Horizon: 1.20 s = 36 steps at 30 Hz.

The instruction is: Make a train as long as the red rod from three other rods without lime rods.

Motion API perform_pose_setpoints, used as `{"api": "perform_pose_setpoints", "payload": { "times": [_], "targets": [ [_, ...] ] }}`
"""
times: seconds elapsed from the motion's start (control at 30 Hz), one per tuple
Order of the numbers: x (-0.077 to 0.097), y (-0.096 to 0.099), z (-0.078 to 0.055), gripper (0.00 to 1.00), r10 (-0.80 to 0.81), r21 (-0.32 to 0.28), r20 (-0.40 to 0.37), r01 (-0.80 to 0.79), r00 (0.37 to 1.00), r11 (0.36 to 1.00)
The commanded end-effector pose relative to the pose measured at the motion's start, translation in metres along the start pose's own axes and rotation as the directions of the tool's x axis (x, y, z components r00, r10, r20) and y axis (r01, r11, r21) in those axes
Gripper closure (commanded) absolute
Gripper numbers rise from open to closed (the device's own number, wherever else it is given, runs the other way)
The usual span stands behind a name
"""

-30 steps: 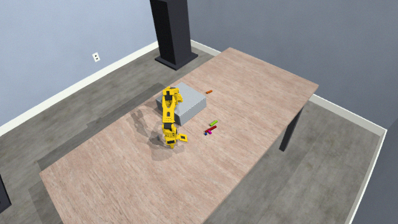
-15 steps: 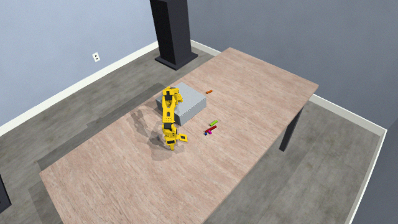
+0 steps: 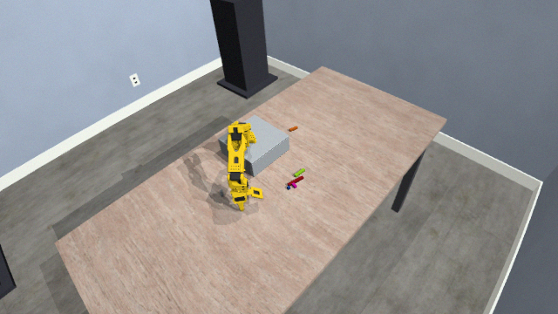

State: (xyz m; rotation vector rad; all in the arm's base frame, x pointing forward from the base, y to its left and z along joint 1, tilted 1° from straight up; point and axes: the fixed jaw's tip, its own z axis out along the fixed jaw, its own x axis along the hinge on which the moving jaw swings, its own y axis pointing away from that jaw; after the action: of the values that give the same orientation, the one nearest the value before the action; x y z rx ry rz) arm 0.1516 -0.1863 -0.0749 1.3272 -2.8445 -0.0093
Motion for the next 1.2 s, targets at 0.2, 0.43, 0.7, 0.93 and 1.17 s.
{"api": "perform_pose_setpoints", "payload": {
  "times": [0.2, 0.43, 0.7, 0.93, 1.17],
  "targets": [
    [0.0012, 0.0075, -0.0007, 0.83, 0.001, -0.005, 0.002, -0.001, 1.000, 1.000],
    [0.0012, 0.0075, -0.0007, 0.83, 0.001, -0.005, 0.002, -0.001, 1.000, 1.000],
    [0.0012, 0.0075, -0.0007, 0.83, 0.001, -0.005, 0.002, -0.001, 1.000, 1.000],
    [0.0012, 0.0075, -0.0014, 0.83, 0.001, -0.005, 0.002, -0.001, 1.000, 1.000],
    [0.0013, 0.0073, -0.0049, 0.83, 0.001, -0.005, 0.002, -0.001, 1.000, 1.000]
  ]
}}
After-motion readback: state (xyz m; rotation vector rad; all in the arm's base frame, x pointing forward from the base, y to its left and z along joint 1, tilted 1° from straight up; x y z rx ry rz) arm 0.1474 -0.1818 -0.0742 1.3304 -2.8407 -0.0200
